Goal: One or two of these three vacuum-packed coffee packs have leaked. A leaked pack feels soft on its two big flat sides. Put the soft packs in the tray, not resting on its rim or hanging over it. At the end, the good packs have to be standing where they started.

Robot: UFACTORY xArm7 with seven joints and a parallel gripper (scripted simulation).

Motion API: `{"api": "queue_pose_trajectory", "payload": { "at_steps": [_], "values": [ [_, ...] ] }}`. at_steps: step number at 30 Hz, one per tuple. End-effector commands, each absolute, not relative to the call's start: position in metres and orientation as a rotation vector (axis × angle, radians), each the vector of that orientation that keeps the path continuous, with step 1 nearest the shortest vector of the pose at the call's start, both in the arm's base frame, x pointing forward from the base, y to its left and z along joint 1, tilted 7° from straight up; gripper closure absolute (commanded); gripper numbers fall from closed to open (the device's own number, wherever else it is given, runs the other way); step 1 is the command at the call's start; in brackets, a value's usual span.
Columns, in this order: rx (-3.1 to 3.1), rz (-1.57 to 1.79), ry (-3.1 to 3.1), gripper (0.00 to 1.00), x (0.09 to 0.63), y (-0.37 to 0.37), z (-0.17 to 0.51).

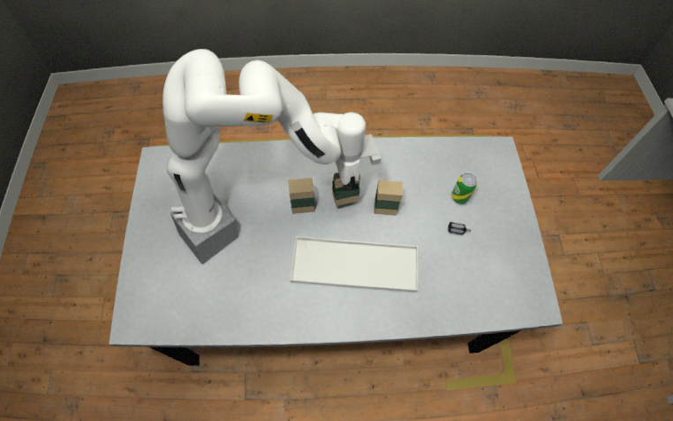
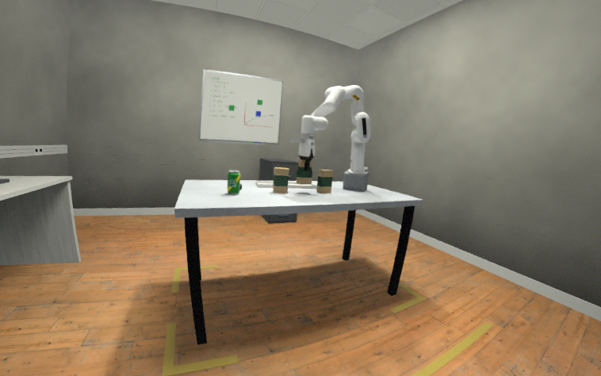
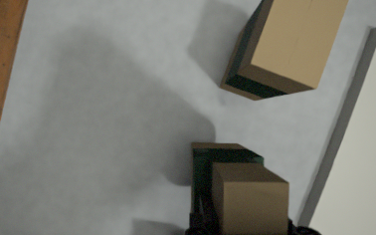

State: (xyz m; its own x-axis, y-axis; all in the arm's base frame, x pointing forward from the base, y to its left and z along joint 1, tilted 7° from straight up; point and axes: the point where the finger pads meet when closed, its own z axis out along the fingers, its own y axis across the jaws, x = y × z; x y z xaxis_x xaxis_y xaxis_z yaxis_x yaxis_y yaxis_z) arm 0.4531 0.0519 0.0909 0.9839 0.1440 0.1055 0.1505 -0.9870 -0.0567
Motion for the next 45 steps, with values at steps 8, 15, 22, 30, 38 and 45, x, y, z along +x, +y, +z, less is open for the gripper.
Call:
{"api": "queue_pose_trajectory", "payload": {
  "at_steps": [8, 15, 22, 30, 38, 45],
  "values": [
    [-3.065, -0.163, -0.228, 0.74, 0.454, 0.05, 0.093],
    [-3.065, -0.163, -0.228, 0.74, 0.451, 0.035, 0.091],
    [-3.065, -0.163, -0.228, 0.74, 0.447, 0.013, 0.089],
    [-3.065, -0.163, -0.228, 0.74, 0.438, -0.036, 0.085],
    [-3.065, -0.163, -0.228, 0.74, 0.43, -0.079, 0.081],
    [-3.065, -0.163, -0.228, 0.74, 0.421, -0.124, 0.077]
  ]
}}
